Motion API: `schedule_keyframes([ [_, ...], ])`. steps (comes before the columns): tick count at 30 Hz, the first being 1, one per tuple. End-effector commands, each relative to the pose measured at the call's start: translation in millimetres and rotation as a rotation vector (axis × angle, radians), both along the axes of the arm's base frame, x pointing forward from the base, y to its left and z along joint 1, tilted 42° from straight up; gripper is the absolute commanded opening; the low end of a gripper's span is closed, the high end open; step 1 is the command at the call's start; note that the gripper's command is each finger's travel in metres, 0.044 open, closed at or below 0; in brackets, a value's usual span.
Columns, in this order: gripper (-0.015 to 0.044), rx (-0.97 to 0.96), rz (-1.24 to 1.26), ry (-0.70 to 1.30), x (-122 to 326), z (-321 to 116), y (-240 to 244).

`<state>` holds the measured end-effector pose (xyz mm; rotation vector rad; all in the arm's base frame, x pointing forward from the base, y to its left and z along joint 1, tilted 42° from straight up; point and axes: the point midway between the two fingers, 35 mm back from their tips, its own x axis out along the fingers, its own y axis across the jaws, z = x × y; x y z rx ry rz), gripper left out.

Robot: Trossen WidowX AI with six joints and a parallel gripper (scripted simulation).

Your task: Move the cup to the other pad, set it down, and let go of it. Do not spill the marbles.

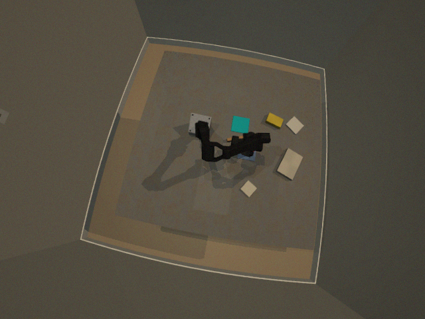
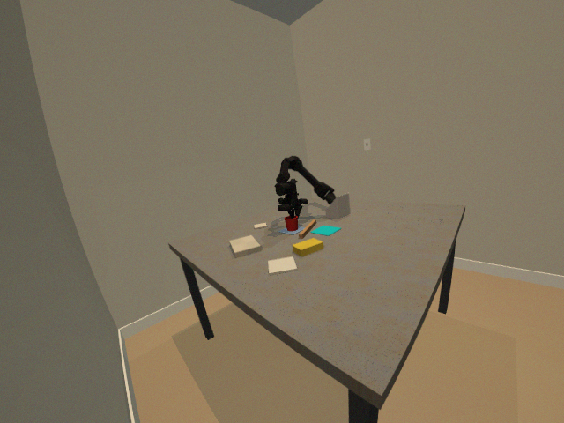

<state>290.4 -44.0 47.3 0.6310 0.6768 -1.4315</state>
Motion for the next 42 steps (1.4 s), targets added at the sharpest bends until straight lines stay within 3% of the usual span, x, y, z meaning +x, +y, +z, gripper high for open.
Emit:
schedule_keyframes([
  [1,0.0148,-0.005,0.001,0.005,-2,-6,-6],
  [12,0.0148,-0.006,0.001,0.005,-2,-12,-12],
  [16,0.0043,-0.002,-0.001,0.002,-2,-11,-11],
  [22,0.0003,-0.002,-0.001,0.002,-2,-11,-11],
  [42,0.0000,-0.004,0.001,0.006,-3,24,22],
])
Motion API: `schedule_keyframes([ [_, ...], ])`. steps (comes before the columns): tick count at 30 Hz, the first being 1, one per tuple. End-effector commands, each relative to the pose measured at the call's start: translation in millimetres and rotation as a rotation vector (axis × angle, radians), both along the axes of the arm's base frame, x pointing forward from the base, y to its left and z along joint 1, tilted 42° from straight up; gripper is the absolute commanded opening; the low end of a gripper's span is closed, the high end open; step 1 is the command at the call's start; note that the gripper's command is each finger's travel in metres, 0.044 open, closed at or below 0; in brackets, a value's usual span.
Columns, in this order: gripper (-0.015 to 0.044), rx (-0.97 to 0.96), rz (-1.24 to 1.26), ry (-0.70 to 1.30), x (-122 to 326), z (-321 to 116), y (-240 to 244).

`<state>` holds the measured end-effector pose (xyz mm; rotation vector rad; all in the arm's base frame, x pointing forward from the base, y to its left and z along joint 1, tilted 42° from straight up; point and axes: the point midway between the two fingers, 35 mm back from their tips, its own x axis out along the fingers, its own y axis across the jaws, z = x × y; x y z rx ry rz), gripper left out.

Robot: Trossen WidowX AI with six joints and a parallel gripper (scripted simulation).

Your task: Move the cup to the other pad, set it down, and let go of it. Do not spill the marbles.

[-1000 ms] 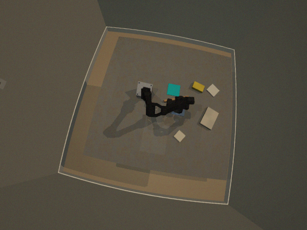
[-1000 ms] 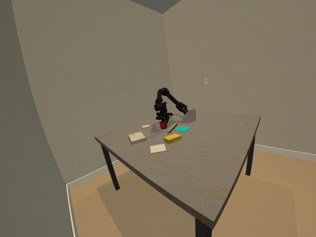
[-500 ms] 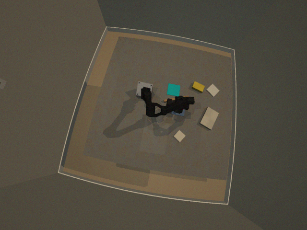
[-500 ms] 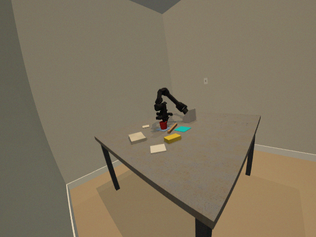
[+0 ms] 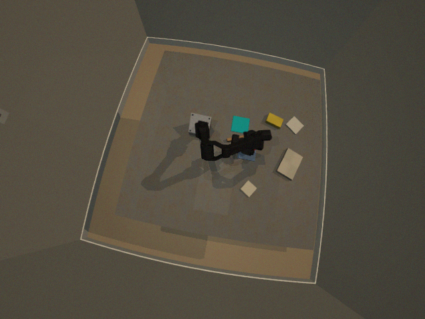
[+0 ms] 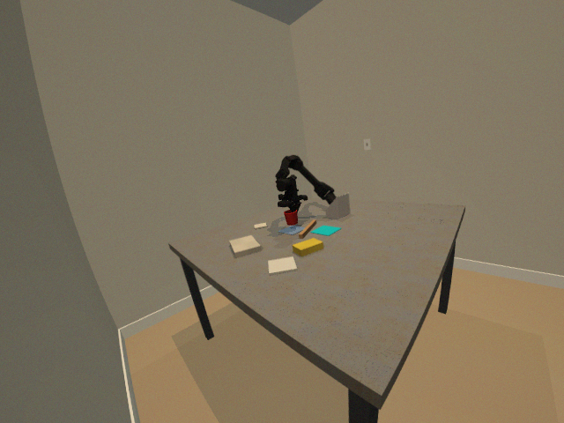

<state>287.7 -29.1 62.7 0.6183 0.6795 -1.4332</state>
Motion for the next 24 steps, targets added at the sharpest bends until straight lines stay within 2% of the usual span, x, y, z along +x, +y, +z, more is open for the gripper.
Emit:
schedule_keyframes([
  [1,0.0000,0.002,-0.003,-0.003,-0.2,8.6,7.7],
  [24,0.0000,0.000,0.000,-0.002,-0.5,6.3,7.4],
])
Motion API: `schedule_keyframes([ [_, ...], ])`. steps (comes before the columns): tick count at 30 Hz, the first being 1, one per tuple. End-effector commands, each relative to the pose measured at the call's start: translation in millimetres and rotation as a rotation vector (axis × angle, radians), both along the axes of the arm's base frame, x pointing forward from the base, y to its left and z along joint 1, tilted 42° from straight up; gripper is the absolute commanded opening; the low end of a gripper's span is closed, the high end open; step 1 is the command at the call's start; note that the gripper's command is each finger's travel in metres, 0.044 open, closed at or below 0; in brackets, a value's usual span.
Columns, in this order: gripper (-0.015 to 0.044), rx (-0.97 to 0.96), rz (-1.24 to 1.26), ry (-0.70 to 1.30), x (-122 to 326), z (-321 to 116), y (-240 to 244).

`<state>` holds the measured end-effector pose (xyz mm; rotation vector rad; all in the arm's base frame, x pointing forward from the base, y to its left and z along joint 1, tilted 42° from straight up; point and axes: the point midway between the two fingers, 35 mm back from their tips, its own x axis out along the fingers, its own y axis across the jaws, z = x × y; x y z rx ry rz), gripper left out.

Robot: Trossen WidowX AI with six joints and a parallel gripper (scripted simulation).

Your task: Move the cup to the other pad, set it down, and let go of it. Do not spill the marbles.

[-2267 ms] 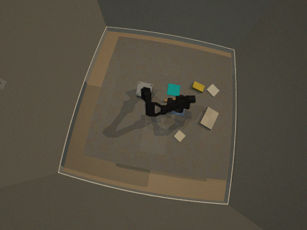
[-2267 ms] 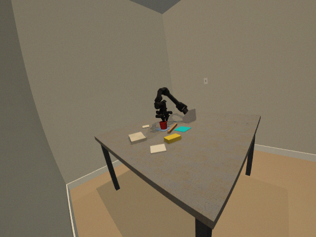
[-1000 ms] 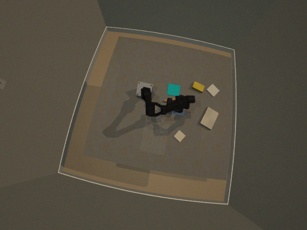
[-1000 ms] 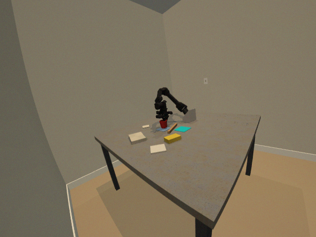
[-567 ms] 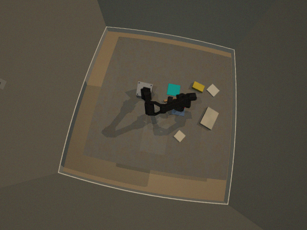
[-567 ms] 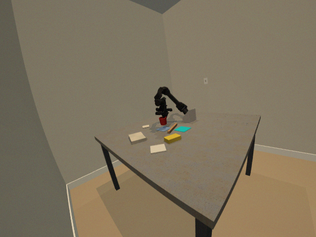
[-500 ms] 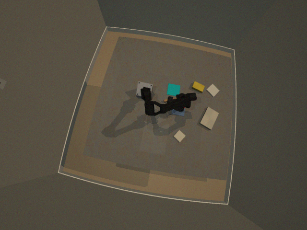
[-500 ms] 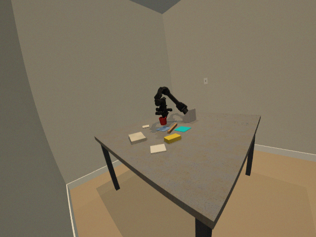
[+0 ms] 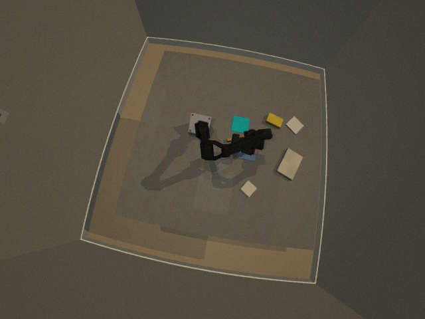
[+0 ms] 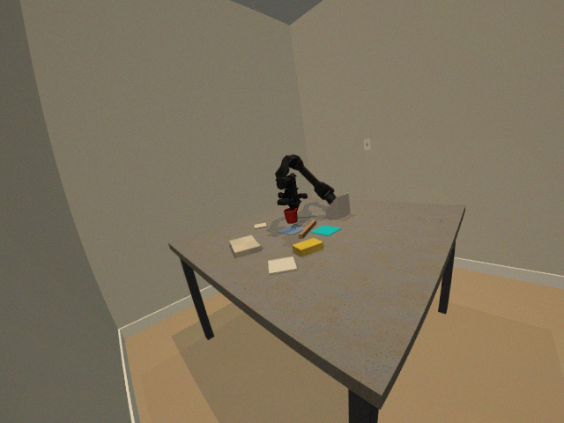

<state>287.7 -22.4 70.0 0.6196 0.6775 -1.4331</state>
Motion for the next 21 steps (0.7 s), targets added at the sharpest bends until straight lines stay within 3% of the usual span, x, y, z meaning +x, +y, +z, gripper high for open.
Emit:
schedule_keyframes([
  [1,0.0000,0.001,0.000,0.000,-1,-2,2],
  [21,0.0000,0.006,-0.002,0.000,-19,-30,37],
])
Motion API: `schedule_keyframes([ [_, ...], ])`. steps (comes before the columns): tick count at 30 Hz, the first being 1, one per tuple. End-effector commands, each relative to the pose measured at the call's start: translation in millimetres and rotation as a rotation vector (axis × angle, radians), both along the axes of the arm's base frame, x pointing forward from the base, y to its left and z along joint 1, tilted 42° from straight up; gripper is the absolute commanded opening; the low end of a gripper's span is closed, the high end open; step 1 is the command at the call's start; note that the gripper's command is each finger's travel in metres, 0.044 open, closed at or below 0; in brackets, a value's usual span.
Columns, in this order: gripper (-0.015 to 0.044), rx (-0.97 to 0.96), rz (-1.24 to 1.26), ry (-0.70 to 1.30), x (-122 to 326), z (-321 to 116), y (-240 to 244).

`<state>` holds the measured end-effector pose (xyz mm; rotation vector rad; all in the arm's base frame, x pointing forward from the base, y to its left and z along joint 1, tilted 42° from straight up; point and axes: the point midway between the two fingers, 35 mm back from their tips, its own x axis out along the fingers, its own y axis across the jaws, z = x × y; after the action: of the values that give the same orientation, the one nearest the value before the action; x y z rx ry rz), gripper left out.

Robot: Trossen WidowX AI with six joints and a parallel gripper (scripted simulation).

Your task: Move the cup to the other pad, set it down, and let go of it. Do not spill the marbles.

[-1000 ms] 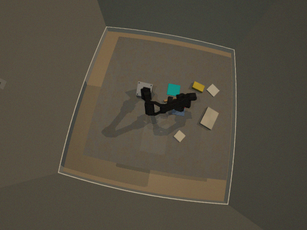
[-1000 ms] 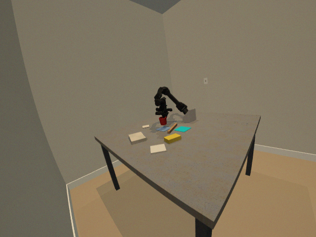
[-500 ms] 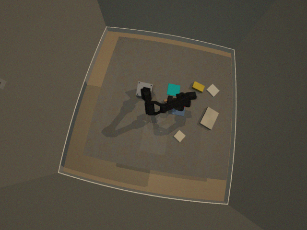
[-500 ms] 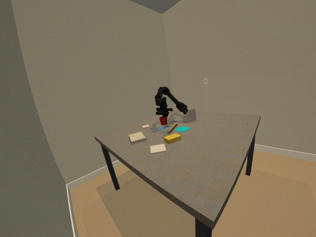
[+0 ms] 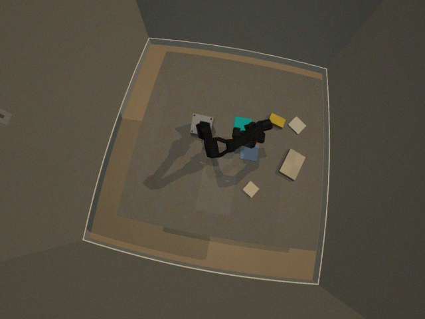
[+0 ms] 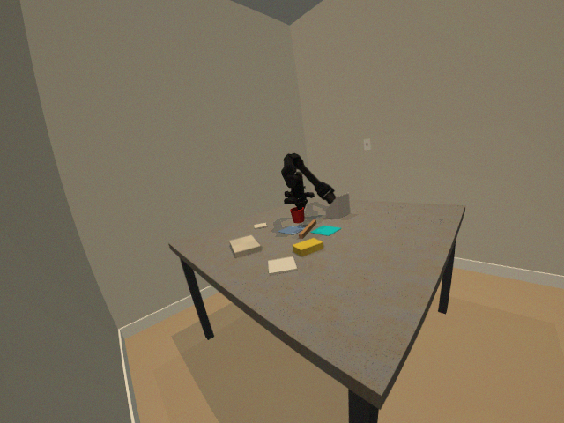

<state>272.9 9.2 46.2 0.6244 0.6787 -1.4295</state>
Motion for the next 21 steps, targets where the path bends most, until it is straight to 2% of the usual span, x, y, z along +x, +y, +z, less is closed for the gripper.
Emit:
schedule_keyframes([
  [1,0.0000,0.002,-0.003,0.003,-5,-8,7],
  [21,0.0000,0.004,-0.003,0.004,-25,-37,43],
])
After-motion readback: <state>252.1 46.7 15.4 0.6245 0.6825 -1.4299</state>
